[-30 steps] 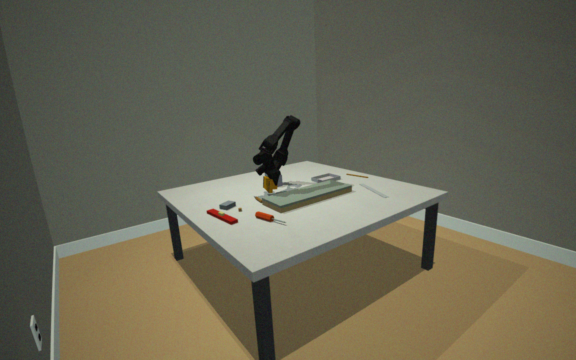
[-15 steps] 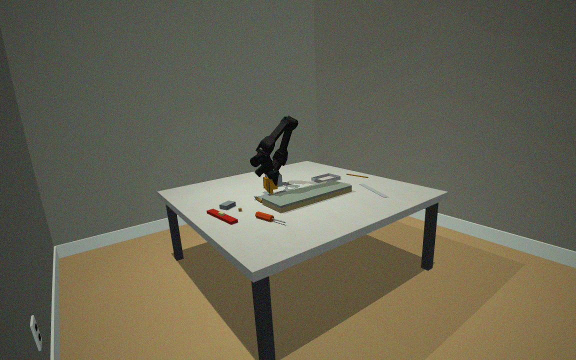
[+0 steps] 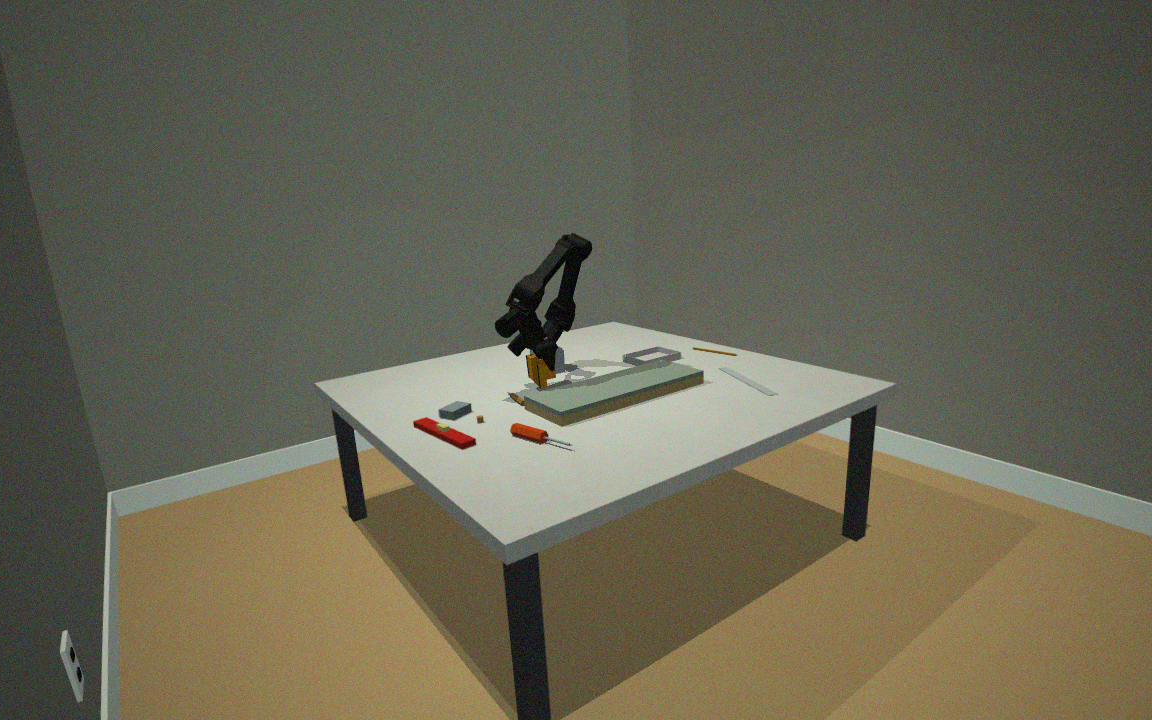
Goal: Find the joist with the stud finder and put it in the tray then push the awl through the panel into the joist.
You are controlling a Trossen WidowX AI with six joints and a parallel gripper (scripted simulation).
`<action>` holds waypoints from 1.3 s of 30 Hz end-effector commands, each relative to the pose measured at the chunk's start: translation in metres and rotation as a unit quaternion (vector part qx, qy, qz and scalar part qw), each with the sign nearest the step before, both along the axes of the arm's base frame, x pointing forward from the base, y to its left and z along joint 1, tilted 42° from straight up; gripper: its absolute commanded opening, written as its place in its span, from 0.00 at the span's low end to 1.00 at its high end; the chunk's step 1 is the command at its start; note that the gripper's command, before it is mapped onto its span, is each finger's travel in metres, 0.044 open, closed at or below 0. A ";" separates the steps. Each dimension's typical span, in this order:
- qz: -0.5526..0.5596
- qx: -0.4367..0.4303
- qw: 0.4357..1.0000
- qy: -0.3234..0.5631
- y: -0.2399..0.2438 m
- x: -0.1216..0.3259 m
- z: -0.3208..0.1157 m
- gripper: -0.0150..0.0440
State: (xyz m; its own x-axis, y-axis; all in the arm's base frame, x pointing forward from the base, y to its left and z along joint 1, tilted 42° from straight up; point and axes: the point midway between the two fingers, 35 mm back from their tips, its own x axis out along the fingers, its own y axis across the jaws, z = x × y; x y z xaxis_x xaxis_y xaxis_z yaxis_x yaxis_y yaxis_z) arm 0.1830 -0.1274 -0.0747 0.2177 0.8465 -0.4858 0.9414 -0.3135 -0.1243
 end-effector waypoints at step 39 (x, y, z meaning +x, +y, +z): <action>-0.014 0.098 0.994 -0.038 -0.004 0.000 -0.005 0.25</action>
State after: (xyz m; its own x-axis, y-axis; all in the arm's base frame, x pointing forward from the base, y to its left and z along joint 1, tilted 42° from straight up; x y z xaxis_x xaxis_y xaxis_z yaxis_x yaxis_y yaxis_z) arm 0.1816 -0.1292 -0.0793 0.2612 0.9137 -0.3114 0.9428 -0.3107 -0.1208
